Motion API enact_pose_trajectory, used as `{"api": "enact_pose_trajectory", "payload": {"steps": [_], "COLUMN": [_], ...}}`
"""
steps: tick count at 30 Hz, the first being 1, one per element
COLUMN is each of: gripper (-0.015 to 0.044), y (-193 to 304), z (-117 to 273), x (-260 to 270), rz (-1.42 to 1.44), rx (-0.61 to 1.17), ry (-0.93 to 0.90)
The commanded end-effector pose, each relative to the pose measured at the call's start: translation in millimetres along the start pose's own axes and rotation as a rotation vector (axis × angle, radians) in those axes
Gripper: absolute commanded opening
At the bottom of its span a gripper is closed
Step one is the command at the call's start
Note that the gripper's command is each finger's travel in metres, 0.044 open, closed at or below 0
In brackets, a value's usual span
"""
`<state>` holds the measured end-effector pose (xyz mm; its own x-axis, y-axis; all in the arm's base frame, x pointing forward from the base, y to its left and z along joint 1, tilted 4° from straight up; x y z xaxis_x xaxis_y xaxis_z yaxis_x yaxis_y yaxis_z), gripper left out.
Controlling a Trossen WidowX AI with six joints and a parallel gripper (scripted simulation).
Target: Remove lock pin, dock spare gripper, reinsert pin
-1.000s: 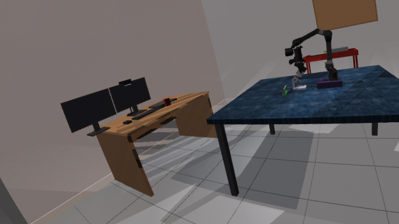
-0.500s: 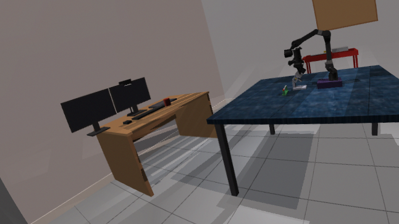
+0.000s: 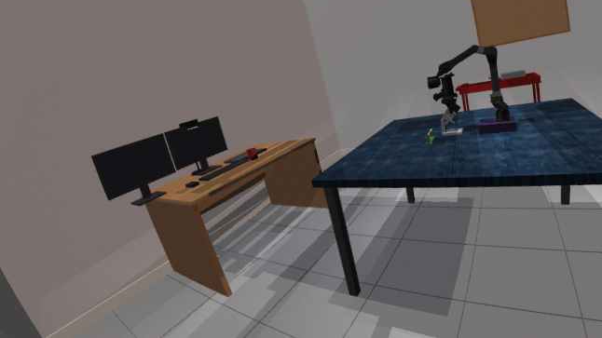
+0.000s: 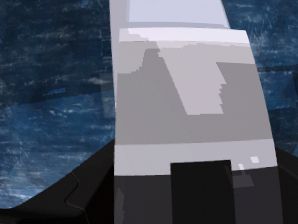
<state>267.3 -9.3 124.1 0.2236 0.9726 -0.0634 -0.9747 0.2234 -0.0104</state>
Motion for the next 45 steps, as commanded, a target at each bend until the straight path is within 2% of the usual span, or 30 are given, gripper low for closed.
{"api": "enact_pose_trajectory", "payload": {"steps": [1,17,34,45], "gripper": [0.0000,0.0000,0.0440,0.0440], "y": [-3,-2,-2,11], "z": [-4,-3,-3,8], "x": [1,0,0,-2], "rz": [0.005,0.001,0.001,0.004], "rx": [0.002,0.002,0.002,0.015], "ry": [-0.001,0.000,0.000,0.003]}}
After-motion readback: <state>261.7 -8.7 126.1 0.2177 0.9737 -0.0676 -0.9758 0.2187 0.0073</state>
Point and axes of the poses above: the point midway between the two fingers, 35 mm back from their tips, its own z axis back along the fingers, its own x axis across the jaws, y = z × x, the point moved 1 cm from there along z, back along the fingers, and after that the axes turned 8 degrees about -z, right-handed, at the moved point
